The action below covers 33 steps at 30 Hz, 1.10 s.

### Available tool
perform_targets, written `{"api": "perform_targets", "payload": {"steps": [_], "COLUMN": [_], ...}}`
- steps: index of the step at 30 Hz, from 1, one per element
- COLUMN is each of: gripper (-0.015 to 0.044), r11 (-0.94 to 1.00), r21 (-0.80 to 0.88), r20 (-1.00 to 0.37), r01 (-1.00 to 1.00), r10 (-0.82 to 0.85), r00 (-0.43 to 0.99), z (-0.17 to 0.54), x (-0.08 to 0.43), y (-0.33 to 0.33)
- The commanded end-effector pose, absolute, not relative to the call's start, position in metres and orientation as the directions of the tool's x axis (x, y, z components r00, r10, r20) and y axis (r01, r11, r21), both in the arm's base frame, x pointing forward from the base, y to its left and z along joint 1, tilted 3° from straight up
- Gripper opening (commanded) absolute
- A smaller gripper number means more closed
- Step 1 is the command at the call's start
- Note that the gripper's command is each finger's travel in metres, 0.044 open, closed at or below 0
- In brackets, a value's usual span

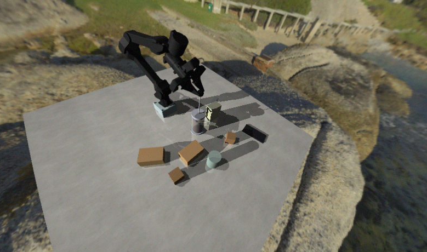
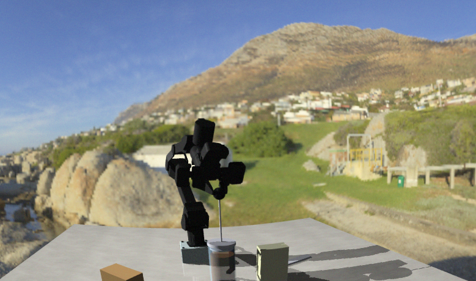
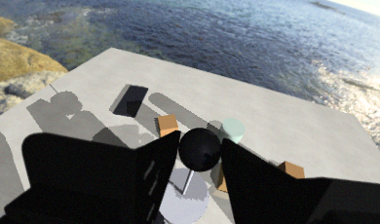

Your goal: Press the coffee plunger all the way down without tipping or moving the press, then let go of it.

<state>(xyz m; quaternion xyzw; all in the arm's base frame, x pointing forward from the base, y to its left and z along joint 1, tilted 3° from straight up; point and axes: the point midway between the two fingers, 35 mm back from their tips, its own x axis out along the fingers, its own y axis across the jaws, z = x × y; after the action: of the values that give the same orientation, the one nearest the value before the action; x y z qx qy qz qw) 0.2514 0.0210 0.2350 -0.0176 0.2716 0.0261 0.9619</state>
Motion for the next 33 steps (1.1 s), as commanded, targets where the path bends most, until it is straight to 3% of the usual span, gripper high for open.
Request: {"api": "perform_targets", "payload": {"steps": [1, 33], "gripper": [0.0128, 0.0128], "r11": [0.998, 0.998], "r21": [-0.022, -0.023], "r20": [-0.525, -0.525], "r01": [-0.062, -0.062], "r10": [0.041, 0.041], "r00": [0.85, 0.85], "z": [0.234, 0.194], "x": [0.252, 0.257], "y": [0.021, 0.021]}}
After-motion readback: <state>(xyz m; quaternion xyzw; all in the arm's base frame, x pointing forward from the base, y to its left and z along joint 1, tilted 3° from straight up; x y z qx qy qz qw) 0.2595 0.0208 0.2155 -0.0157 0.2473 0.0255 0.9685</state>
